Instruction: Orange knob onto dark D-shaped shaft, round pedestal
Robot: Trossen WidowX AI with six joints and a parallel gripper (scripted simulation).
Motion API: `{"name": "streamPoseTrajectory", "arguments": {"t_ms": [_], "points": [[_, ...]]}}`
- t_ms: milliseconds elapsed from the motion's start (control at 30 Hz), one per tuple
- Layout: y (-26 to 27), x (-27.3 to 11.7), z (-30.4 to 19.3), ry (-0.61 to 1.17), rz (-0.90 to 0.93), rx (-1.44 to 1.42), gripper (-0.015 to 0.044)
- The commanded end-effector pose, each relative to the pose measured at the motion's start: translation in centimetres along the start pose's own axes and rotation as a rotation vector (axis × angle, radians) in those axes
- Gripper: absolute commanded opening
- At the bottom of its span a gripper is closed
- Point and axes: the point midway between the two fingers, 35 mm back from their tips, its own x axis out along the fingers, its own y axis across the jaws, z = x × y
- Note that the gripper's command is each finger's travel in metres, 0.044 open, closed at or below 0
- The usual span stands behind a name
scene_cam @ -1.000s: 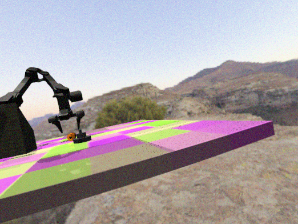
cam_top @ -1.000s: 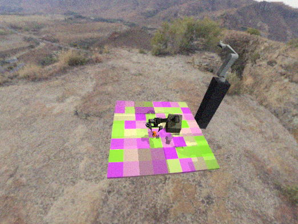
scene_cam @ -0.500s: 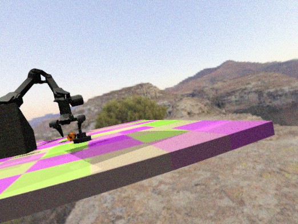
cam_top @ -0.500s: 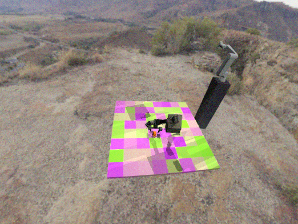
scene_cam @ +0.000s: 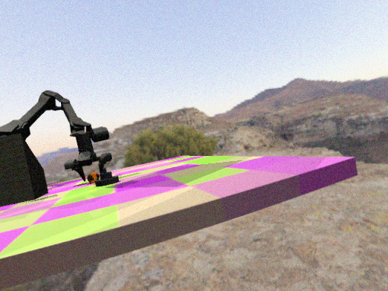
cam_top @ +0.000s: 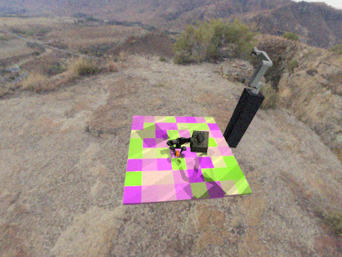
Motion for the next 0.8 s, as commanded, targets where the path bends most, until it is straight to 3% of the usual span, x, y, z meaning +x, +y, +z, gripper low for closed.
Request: {"name": "streamPoseTrajectory", "arguments": {"t_ms": [0, 300, 600, 767], "points": [[0.01, 0.06, 0.07, -0.003, 0.002, 0.004, 0.024], [0.01, 0.06, 0.07, -0.003, 0.002, 0.004, 0.024], [0.01, 0.06, 0.07, -0.003, 0.002, 0.004, 0.018], [0.01, 0.03, 0.01, -0.01, 0.001, 0.003, 0.018]]}}
